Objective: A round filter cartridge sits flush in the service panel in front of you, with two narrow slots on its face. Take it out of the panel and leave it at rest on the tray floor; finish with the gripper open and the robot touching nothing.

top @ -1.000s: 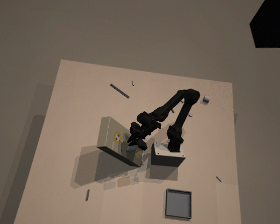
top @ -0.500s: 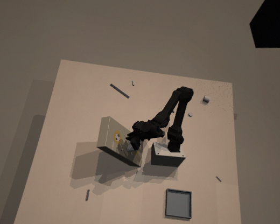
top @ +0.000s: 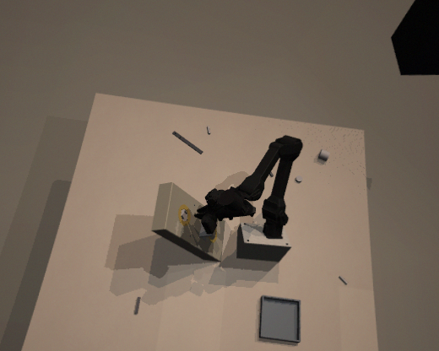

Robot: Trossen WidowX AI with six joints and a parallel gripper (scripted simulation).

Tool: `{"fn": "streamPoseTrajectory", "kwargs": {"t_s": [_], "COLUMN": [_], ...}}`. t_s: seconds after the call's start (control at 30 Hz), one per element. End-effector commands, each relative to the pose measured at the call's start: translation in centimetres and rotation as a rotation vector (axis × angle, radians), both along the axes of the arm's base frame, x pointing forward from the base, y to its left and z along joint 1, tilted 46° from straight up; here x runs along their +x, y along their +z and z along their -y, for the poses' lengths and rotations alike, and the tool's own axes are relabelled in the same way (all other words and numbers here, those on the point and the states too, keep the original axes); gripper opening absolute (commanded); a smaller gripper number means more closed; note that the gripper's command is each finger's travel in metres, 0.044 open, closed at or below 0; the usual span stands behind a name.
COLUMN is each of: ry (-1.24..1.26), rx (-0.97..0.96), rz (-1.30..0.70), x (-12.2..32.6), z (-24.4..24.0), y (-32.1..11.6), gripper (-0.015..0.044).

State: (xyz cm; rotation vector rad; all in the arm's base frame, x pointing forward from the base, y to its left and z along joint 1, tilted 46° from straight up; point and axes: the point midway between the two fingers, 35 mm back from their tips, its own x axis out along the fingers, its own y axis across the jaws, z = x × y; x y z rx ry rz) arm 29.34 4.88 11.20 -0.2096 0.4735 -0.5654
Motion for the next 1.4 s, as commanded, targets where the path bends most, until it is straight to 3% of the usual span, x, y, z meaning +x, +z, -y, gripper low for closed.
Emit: {"fn": "streamPoseTrajectory", "kwargs": {"t_s": [0.0, 1.37], "ry": [0.003, 0.006], "rx": [-0.005, -0.012], "rz": [-0.016, -0.007], "x": [0.4, 3.2], "z": [0.4, 2.9], "y": [-0.6, -2.3], "gripper": [0.0115, 0.0115]}}
